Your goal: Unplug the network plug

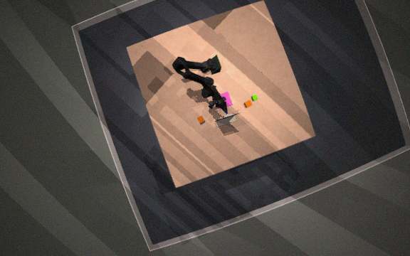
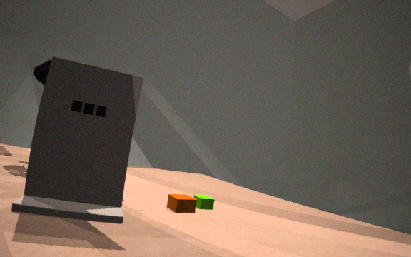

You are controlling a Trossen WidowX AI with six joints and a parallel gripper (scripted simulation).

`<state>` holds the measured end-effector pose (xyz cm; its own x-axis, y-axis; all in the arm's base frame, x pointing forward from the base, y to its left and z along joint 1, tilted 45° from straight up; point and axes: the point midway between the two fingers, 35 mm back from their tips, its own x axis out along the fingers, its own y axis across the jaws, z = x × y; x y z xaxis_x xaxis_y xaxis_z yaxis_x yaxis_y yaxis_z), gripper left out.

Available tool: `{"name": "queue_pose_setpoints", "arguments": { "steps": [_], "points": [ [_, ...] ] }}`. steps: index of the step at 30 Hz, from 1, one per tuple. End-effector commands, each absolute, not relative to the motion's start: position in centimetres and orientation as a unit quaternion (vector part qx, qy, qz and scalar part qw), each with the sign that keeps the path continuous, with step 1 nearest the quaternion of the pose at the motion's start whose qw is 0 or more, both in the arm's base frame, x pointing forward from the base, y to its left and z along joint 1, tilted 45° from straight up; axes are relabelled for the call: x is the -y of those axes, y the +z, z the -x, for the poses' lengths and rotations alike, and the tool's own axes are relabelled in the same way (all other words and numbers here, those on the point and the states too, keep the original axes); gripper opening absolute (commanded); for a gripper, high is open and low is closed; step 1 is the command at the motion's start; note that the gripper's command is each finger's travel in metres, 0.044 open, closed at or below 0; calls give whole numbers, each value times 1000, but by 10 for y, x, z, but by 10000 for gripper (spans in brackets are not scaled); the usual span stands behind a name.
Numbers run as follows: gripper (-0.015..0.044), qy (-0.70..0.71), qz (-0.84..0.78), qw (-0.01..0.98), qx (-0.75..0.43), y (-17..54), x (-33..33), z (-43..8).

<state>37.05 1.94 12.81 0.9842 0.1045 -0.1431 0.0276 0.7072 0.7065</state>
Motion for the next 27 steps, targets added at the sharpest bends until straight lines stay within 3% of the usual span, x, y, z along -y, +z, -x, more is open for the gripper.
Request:
{"name": "queue_pose_setpoints", "arguments": {
  "steps": [1, 8, 27],
  "points": [
    [156, 23, -381, 921, -85, 129, -19, -377],
    [156, 23, -381, 921, -85, 129, -18, -384],
    [29, 23, -381, 921, -85, 129, -18, -384]
  ]
}}
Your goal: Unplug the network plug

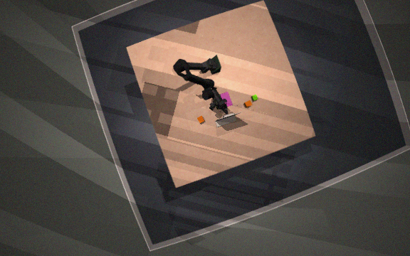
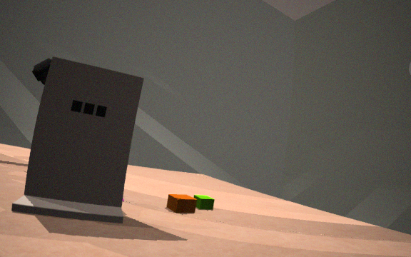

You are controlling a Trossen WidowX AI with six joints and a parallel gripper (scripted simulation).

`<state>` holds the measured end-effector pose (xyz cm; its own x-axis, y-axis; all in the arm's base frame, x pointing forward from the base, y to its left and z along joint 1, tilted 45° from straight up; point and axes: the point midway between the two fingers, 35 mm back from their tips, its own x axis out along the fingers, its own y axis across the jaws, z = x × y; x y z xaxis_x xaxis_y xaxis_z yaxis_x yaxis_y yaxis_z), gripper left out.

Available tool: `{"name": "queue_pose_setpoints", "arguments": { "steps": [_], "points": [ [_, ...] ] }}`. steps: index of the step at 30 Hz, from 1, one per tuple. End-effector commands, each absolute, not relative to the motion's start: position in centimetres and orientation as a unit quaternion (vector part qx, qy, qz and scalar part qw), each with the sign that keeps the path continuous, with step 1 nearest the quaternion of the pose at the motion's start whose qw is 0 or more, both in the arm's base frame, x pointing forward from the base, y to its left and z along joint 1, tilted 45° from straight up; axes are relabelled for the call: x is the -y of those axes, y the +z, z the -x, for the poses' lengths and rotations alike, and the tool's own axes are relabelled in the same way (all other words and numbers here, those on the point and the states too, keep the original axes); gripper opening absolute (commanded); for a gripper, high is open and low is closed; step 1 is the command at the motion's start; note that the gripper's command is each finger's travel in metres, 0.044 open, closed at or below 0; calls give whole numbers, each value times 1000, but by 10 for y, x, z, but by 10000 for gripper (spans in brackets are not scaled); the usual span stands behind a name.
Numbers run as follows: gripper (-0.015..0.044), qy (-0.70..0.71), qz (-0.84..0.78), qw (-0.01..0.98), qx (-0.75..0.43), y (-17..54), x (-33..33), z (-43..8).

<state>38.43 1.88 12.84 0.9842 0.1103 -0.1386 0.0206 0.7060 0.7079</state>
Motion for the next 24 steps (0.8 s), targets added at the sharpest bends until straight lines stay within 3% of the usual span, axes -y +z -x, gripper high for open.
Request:
{"name": "queue_pose_setpoints", "arguments": {
  "steps": [1, 5, 24],
  "points": [
    [23, 23, -381, 921, -85, 129, -18, -384],
    [0, 23, -381, 921, -85, 129, -18, -384],
    [0, 23, -381, 921, -85, 128, -19, -375]
  ]
}}
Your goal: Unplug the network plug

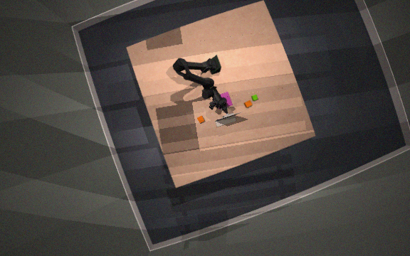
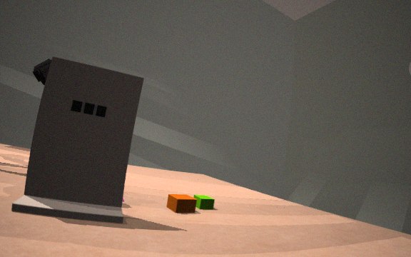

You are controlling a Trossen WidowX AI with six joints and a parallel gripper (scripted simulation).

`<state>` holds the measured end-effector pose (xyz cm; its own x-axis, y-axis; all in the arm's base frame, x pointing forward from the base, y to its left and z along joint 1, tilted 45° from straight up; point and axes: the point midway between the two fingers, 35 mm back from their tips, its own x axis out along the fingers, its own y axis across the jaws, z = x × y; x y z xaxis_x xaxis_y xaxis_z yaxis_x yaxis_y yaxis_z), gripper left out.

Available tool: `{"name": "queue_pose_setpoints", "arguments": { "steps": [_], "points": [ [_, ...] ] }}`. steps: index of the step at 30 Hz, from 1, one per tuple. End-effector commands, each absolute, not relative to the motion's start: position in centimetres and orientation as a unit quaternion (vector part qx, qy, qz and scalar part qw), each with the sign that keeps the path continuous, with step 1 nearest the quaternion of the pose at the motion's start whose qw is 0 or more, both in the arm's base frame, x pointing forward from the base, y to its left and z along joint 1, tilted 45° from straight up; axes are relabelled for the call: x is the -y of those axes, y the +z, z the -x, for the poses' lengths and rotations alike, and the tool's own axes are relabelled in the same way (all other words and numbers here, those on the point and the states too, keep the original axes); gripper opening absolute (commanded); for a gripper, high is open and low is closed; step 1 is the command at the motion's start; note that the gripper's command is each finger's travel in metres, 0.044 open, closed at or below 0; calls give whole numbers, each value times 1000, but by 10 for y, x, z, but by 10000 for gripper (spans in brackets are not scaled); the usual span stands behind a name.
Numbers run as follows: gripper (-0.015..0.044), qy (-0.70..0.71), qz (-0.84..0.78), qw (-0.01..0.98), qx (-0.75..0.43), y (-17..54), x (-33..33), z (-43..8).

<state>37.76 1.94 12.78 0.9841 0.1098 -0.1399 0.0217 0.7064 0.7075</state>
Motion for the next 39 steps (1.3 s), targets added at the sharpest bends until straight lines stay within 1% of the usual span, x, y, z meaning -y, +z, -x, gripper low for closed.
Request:
{"name": "queue_pose_setpoints", "arguments": {
  "steps": [1, 39],
  "points": [
    [0, 23, -381, 921, -85, 128, -19, -375],
    [0, 23, -381, 920, -85, 125, -22, -352]
  ]
}}
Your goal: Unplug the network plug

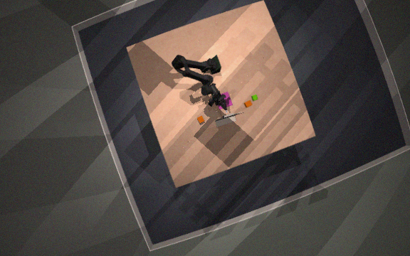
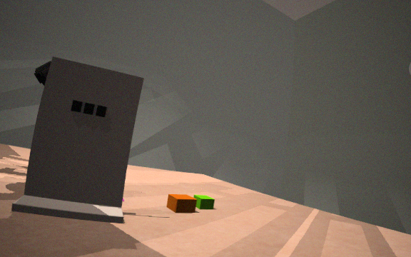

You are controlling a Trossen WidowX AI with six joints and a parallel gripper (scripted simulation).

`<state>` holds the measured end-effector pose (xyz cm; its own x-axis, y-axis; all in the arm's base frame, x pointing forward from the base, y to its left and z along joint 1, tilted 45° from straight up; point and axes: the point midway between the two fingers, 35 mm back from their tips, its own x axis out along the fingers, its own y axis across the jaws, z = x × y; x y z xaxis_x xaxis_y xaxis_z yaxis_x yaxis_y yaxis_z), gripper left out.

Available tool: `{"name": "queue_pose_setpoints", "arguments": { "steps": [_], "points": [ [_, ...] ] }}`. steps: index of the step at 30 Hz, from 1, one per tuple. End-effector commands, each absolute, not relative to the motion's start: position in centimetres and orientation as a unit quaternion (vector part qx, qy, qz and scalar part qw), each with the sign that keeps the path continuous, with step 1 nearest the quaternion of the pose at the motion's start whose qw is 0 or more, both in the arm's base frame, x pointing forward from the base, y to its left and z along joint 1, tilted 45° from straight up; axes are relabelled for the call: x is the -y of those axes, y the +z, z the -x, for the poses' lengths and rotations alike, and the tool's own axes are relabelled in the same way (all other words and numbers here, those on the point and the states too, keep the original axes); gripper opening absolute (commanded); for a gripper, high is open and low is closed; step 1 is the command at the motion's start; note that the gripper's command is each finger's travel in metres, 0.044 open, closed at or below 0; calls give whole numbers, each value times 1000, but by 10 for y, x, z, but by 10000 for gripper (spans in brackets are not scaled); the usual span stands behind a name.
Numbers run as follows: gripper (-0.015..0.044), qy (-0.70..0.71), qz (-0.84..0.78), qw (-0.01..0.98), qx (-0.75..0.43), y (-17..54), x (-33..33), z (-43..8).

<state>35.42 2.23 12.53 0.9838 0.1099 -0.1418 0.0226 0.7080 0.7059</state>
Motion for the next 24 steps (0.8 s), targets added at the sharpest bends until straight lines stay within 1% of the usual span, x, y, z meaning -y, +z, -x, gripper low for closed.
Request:
{"name": "queue_pose_setpoints", "arguments": {
  "steps": [1, 24],
  "points": [
    [0, 23, -381, 920, -85, 125, -22, -351],
    [0, 23, -381, 920, -86, 124, -24, -338]
  ]
}}
